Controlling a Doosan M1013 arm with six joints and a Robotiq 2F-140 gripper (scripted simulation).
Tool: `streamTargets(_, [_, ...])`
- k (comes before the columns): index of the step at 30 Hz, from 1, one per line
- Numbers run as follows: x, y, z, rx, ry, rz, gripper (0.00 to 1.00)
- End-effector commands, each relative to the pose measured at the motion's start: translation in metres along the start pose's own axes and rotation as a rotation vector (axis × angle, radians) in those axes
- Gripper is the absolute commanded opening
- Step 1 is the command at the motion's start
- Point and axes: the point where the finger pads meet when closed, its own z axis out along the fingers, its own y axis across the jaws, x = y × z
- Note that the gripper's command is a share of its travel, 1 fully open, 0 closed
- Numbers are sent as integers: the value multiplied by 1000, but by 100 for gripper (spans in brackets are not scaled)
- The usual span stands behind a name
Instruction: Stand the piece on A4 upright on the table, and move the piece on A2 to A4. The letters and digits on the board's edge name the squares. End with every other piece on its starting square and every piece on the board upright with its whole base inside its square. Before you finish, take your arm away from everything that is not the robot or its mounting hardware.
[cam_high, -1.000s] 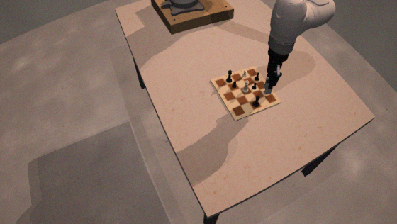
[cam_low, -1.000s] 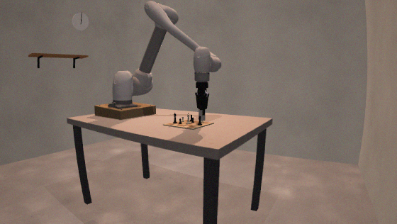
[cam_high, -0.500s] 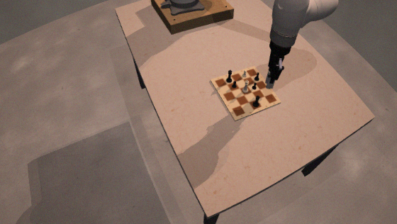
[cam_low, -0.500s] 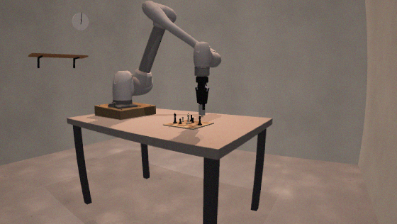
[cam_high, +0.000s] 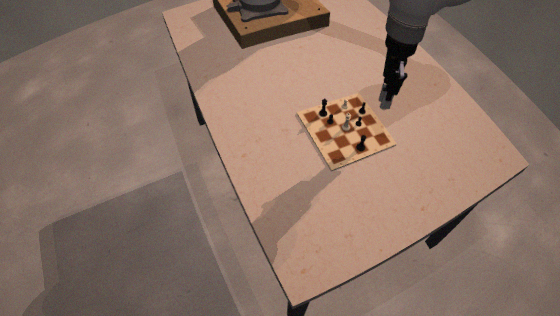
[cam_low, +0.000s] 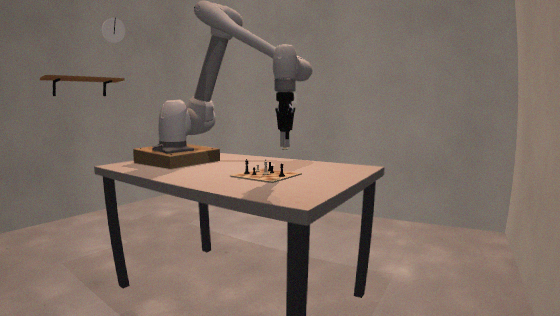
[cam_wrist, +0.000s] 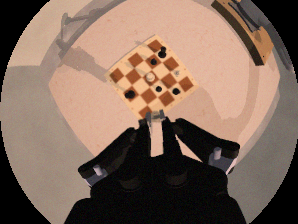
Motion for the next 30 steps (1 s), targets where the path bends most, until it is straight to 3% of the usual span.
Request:
streamTargets(1, [0,0,0,0,0,0,0])
streamTargets(7, [7,-2,0,0,0,8,0])
streamTargets(10, [68,-17,1,-1,0,86,0])
streamTargets(11, [68,-17,1,-1,0,86,0])
streamTargets(12, [100,-22,2,-1,0,126,0])
streamTargets(14, [100,-22,2,-1,0,126,0])
streamTargets(15, [134,-25,3,-1,0,169,0])
streamTargets(16, [134,-25,3,-1,0,169,0])
streamTargets(17, [165,-26,4,-1,0,210,0])
streamTargets(18, [165,-26,4,-1,0,210,0])
streamTargets(19, [191,-26,5,-1,0,244,0])
streamTargets(20, [191,-26,5,-1,0,244,0])
streamTargets(21, [211,-25,5,0,0,271,0])
streamTargets(24, [229,-24,6,0,0,295,0])
streamTargets(30, [230,-24,6,0,0,296,0])
